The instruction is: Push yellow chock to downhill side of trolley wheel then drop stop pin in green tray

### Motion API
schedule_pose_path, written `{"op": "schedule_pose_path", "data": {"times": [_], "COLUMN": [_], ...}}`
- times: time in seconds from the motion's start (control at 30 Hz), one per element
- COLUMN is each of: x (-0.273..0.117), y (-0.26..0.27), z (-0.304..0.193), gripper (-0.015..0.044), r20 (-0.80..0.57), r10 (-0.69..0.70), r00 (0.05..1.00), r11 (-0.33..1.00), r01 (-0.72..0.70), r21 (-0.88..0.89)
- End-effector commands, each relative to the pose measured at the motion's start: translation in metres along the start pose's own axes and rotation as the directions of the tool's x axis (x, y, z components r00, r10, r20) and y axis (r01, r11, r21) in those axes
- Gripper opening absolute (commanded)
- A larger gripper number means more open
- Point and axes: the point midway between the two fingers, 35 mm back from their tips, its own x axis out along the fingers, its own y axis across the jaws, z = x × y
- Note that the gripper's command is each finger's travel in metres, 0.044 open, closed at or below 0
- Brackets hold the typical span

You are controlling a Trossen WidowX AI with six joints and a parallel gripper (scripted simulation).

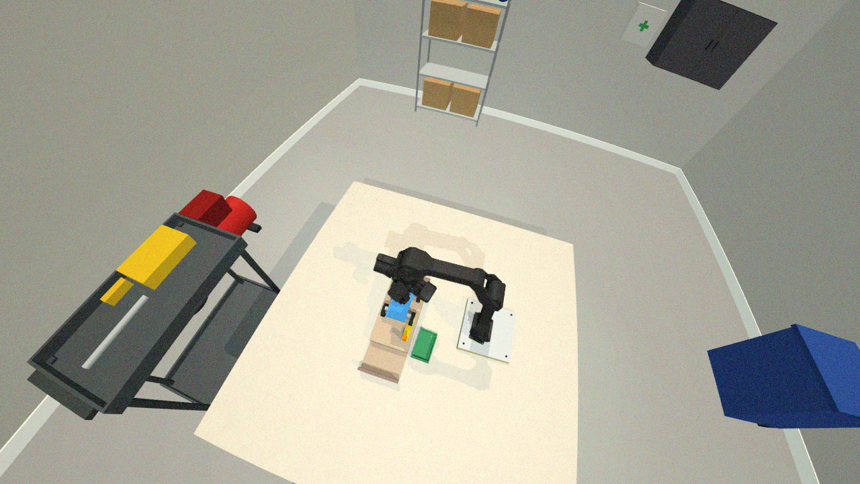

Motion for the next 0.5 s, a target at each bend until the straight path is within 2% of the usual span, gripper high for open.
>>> {"op": "schedule_pose_path", "data": {"times": [0.0, 0.17, 0.47], "x": [0.002, 0.003, 0.005], "y": [-0.002, -0.004, -0.004], "z": [-0.018, -0.041, -0.042], "gripper": [0.0190, 0.0190, 0.0190], "r20": [-0.026, -0.057, -0.058], "r10": [0.010, 0.024, 0.025], "r00": [1.000, 0.998, 0.998], "r11": [0.993, 0.961, 0.960], "r01": [-0.013, -0.039, -0.040], "r21": [-0.118, -0.273, -0.278]}}
